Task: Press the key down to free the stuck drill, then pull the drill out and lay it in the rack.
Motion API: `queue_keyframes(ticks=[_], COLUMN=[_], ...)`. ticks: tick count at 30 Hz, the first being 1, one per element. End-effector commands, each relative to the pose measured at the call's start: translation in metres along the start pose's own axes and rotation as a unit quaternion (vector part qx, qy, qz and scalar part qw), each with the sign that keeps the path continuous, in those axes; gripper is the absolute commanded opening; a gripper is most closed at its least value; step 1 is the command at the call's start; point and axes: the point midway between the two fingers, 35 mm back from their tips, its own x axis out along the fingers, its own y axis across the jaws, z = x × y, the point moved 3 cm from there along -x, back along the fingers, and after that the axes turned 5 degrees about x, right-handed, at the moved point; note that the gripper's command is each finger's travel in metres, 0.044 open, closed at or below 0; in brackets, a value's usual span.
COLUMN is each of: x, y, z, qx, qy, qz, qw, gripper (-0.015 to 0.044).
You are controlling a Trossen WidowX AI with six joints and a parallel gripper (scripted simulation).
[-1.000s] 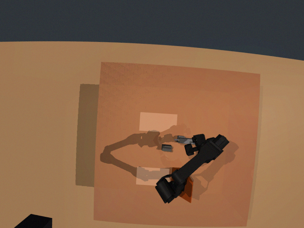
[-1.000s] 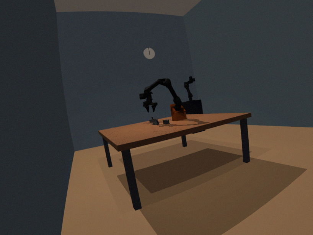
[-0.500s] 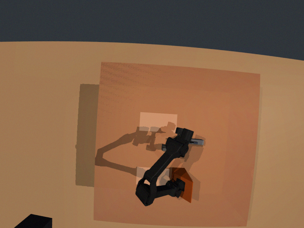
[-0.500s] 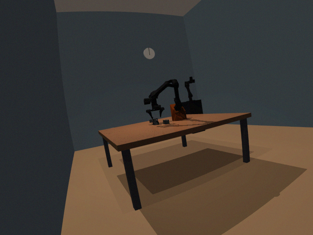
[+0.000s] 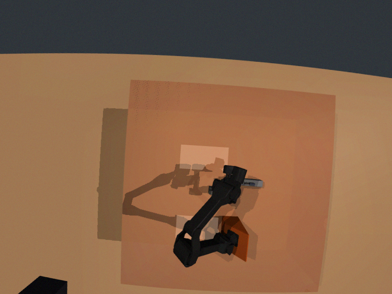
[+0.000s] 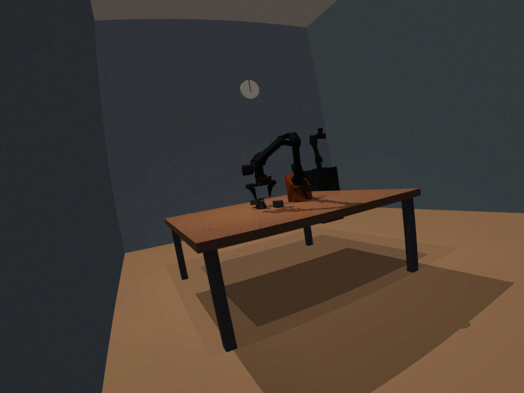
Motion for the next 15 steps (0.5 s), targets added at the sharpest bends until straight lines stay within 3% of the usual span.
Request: queue_keyframes(ticks=[1, 15], x=[0.002, 0.022], y=[0.002, 0.000], z=[0.000, -0.006], qx=[-0.003, -0.003], qy=[-0.002, -0.002], qz=[0.001, 0.001], qw=[1.000, 1.000], gripper=[0.0440, 0.0440])
